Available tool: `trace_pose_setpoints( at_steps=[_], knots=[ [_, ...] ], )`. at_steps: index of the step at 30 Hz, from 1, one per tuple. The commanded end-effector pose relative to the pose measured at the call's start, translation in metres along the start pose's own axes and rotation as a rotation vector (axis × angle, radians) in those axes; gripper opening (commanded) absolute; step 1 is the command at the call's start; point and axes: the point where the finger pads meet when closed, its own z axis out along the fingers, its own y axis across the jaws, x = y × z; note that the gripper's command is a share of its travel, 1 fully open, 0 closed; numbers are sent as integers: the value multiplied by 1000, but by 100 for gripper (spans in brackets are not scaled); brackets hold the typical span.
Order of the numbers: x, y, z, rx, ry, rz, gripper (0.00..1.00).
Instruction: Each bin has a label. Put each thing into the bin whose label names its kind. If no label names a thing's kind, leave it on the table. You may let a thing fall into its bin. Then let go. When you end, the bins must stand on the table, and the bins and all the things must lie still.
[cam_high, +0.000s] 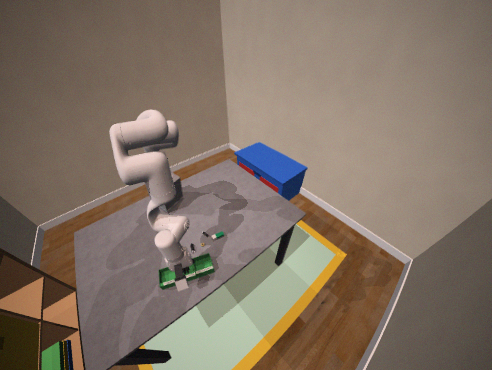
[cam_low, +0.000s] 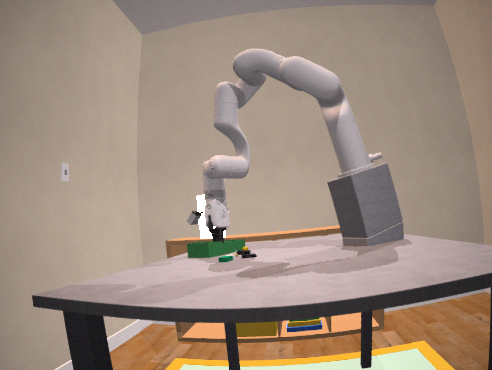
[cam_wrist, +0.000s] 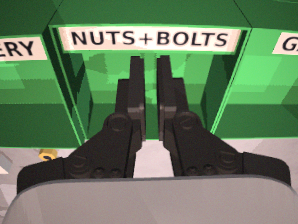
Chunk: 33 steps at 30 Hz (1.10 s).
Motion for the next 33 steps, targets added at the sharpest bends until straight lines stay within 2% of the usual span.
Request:
trace_pose_setpoints(
  at_steps=[1,18,27,33],
  knots=[
    [2,0,-8,-1,4,0,7],
    [2,0,-28,-1,4,0,7],
    [2,0,-56,0,4,0,7],
    [2,0,-57,0,4,0,7]
  ],
)
